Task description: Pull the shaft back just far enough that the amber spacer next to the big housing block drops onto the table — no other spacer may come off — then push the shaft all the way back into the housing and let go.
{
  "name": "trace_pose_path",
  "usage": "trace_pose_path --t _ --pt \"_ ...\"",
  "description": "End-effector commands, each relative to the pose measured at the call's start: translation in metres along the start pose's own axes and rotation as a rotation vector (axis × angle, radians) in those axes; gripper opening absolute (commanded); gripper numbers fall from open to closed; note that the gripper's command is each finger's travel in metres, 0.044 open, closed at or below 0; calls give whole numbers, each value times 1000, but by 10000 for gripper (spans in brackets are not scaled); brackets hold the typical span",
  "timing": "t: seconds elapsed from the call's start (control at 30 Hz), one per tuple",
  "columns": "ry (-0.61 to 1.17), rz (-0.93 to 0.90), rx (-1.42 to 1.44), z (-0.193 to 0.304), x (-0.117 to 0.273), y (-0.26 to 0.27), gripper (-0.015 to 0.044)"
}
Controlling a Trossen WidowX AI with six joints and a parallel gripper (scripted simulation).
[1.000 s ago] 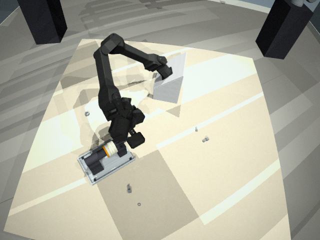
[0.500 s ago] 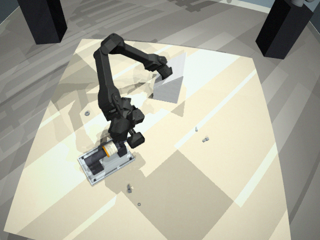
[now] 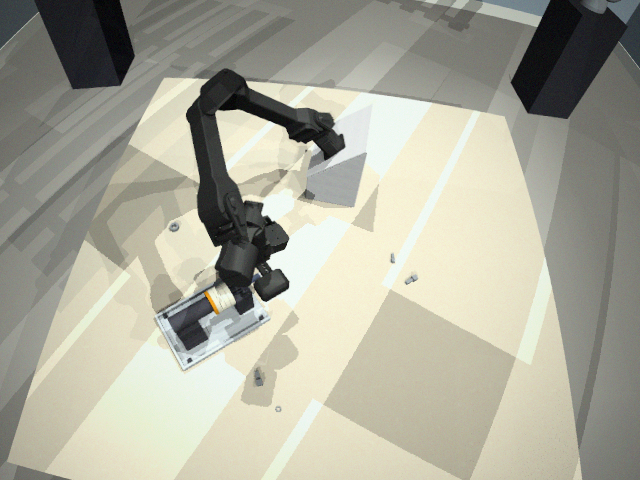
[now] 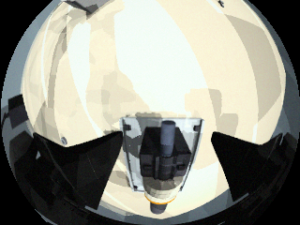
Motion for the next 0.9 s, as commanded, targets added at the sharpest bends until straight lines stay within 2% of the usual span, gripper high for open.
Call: trace_pose_path --t 0.0,0.37,0.87 --pt "-6 -2 5 -2 -9 0 440" --pt "-5 -3 5 -3 -25 1 440" --pt "-5 -3 5 -3 -26 1 440"
Point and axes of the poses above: the point midway between the two fingers, 35 mm back from their tips, its own x axis back along the fingers, its own y axis across the jaws, z = x × y, the point moved 3 cm from there along x, back along the fingers, and after that the axes turned 1 degree about x, right-handed, at the moved point
